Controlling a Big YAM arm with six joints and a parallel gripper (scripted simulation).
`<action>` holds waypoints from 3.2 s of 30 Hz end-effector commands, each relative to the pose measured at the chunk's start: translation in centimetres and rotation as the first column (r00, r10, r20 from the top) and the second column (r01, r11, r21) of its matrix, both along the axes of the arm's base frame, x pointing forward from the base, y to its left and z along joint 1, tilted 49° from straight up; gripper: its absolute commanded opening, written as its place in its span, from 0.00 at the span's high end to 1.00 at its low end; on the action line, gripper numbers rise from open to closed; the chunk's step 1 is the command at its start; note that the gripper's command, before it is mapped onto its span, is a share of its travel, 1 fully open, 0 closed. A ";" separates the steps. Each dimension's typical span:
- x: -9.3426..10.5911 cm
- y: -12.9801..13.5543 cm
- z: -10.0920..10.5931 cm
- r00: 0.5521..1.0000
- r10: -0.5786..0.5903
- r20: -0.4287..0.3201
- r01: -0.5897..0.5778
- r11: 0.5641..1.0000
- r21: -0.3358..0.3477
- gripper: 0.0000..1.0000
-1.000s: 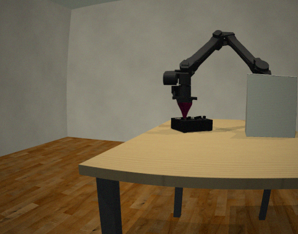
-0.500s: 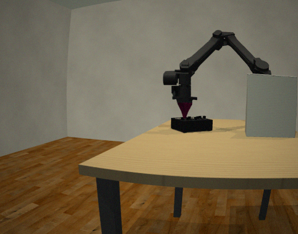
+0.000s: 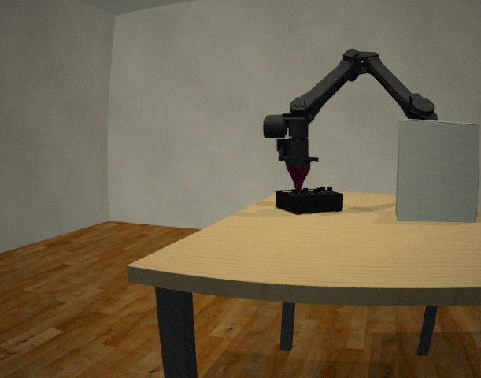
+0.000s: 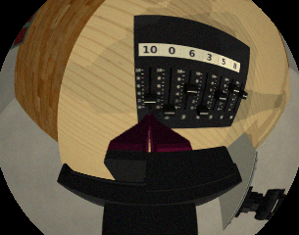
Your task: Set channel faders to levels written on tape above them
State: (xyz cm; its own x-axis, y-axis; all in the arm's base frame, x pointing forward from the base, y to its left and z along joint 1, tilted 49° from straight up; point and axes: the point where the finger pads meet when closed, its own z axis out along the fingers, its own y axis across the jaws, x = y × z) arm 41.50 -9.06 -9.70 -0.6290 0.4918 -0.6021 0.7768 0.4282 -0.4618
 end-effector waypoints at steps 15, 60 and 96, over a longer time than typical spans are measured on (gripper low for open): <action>1.8 -0.7 1.3 1.000 -0.004 0.024 0.004 1.000 -0.003 1.00; 3.5 -1.9 3.2 0.999 -0.004 0.036 0.004 1.000 -0.004 1.00; 3.9 -2.2 3.6 0.999 -0.006 0.040 0.006 1.000 -0.005 1.00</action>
